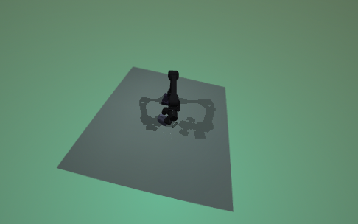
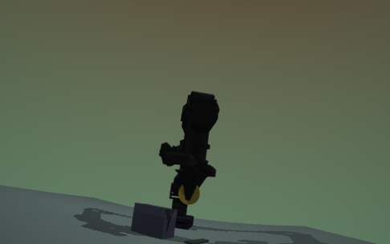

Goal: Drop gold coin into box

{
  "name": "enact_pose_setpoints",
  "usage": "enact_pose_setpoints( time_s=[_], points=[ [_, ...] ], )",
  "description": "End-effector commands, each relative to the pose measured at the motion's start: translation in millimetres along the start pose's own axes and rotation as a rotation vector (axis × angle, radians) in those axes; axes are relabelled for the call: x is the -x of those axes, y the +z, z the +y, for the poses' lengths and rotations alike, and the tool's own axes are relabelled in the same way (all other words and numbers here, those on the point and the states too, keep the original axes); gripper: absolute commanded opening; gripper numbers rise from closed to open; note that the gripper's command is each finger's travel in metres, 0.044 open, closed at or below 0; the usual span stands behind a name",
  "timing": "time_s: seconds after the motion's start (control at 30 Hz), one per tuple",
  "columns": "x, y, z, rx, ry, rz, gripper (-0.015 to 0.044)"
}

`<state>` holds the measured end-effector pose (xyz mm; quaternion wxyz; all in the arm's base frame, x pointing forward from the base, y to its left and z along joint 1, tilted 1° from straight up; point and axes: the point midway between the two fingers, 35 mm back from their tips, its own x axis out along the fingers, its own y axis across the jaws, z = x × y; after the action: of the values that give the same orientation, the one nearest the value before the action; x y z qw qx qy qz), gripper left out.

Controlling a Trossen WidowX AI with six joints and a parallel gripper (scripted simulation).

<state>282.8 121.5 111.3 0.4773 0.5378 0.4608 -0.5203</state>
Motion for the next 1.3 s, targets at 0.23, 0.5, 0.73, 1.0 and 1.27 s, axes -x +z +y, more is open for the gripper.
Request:
enact_pose_setpoints(
  time_s=[0.23, 0.5, 0.73, 1.0, 1.27],
  points=[
    [2.2, 29.1, 5.0, 0.003, 0.008, 0.004, 0.0000],
    [2.0, 50.2, 7.1, 0.003, 0.008, 0.002, 0.0000],
    [1.7, 68.6, 7.7, 0.003, 0.008, 0.000, 0.0000],
    [1.0, 81.4, 7.5, 0.002, 0.006, -0.003, 0.0004],
    [-0.5, 77.4, 8.1, -0.002, 0.000, -0.007, 0.0000]
  ],
)
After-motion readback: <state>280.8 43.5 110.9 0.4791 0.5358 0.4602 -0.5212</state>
